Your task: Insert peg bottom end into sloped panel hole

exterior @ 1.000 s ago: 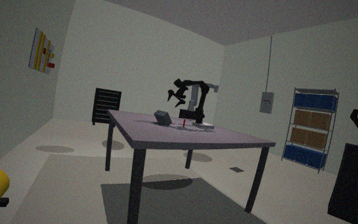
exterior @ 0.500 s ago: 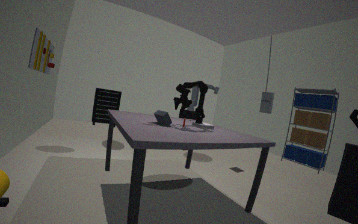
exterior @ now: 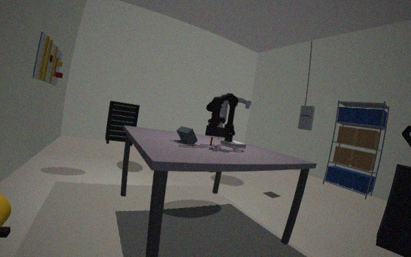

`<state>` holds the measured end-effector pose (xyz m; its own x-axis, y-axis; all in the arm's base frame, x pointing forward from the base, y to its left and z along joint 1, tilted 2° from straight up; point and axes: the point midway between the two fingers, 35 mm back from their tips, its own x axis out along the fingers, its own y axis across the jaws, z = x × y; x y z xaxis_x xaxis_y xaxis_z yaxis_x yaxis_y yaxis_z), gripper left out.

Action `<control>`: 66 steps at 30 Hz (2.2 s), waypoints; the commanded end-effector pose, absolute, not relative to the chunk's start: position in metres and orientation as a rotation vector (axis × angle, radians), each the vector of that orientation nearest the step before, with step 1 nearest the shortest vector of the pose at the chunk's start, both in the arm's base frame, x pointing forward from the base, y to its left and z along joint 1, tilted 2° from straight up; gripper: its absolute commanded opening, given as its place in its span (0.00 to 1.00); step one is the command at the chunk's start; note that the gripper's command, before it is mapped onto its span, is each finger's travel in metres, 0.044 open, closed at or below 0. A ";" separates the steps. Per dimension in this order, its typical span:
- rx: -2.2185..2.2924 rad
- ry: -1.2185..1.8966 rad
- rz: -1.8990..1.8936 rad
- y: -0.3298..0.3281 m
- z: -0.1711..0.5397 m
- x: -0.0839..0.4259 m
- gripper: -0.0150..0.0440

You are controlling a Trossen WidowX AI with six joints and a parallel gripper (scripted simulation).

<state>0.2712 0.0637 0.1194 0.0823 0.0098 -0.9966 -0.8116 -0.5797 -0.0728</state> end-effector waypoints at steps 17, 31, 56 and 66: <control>-1.694 0.800 1.594 0.065 0.091 0.271 1.00; -1.694 0.800 1.594 0.066 0.069 0.273 1.00; -1.699 0.800 1.584 0.066 0.056 0.275 0.56; -1.699 0.800 1.584 0.066 0.056 0.275 0.31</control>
<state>0.2749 0.0655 0.0560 0.0738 0.0083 -0.9972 -0.8072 -0.5867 -0.0646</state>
